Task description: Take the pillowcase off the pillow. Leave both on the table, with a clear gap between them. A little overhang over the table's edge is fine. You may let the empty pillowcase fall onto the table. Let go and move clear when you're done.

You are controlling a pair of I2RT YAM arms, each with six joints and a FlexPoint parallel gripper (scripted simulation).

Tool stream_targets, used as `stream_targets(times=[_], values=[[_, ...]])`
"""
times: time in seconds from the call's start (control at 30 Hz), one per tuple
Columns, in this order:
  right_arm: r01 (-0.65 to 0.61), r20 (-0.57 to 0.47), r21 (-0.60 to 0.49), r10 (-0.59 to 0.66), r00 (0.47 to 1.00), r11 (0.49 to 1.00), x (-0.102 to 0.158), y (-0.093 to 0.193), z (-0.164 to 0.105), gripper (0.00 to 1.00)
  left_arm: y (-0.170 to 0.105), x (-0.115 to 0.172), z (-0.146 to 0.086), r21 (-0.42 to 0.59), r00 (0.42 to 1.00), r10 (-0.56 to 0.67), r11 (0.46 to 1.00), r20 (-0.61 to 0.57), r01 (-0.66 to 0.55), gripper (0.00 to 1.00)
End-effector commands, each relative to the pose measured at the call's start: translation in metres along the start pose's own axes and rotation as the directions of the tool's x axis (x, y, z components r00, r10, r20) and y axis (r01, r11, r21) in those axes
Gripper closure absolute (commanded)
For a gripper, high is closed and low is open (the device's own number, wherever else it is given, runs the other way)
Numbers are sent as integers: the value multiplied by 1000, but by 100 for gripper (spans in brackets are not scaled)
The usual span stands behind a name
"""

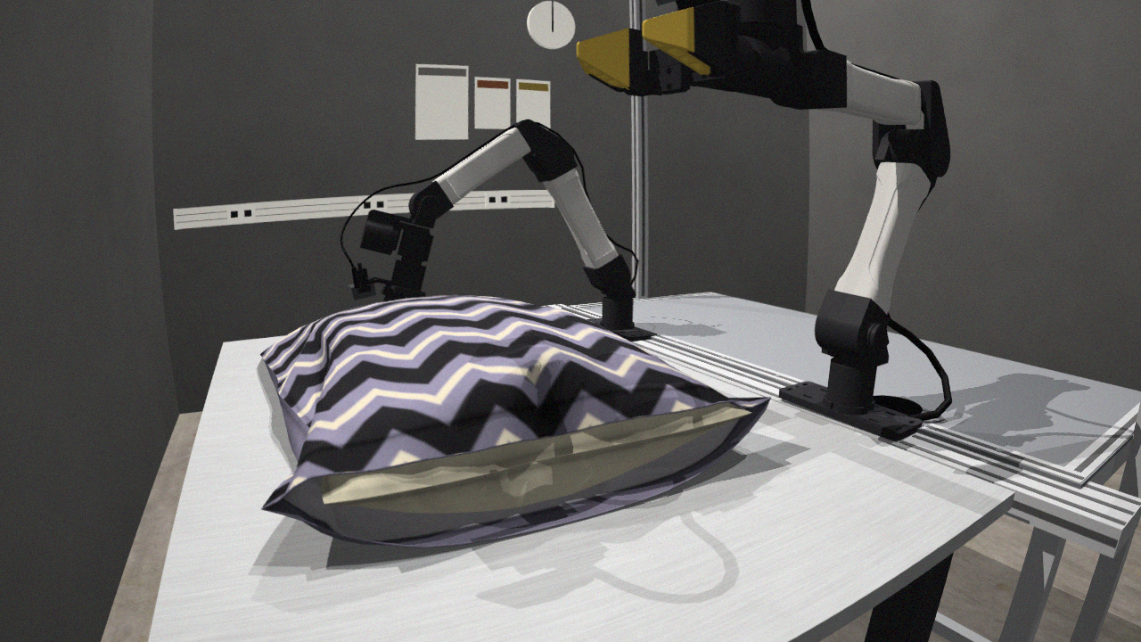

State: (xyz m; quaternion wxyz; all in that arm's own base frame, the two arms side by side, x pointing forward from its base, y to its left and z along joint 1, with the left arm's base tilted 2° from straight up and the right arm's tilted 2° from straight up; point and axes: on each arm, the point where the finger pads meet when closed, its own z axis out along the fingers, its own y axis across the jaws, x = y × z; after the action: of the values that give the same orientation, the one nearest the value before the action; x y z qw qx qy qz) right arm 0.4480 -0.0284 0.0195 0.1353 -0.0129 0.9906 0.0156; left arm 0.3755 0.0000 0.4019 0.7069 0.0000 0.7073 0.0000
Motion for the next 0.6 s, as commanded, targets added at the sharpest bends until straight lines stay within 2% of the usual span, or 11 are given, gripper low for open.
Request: stream_targets(times=[0.0,0.07,0.1,0.13,0.2,0.37,0.4,0.43,0.47,0.5,0.57], values=[[4,18,13,-5,1000,1000,-8,0,-17,100,-5,-19,-8,11,999,7,1000,42,-7,0],[4,18,13,-5,1000,1000,-8,0,-17,100,-5,-19,-8,11,999,7,1000,42,-7,0],[0,-6,9,0,1000,1000,2,0,-12,100,-5,-19,-8,11,999,7,1000,42,-7,0],[5,8,10,-5,1000,1000,1,3,-21,100,-5,-19,-8,11,999,7,1000,42,-7,0],[-1,57,14,0,998,1000,-17,-1,-33,100,-5,-19,-8,11,999,7,1000,42,-7,0],[2,33,1,-2,999,1000,-14,3,-27,100,-5,-19,-8,11,999,7,1000,42,-7,0],[7,65,-2,-7,998,1000,-19,5,-40,100,-5,-19,-8,11,999,7,1000,42,-7,0],[7,66,-2,-7,998,1000,-20,5,-41,100,-5,-19,-8,11,999,7,1000,42,-7,0],[6,37,-5,-6,999,1000,-16,5,-29,100,-5,-19,-8,11,999,7,1000,42,-7,0],[6,59,-5,-6,998,1000,-20,5,-38,100,-5,-19,-8,11,999,7,1000,42,-7,0],[1,61,-3,-1,998,1000,-21,3,-41,100,-5,-19,-8,11,999,7,1000,42,-7,0]])
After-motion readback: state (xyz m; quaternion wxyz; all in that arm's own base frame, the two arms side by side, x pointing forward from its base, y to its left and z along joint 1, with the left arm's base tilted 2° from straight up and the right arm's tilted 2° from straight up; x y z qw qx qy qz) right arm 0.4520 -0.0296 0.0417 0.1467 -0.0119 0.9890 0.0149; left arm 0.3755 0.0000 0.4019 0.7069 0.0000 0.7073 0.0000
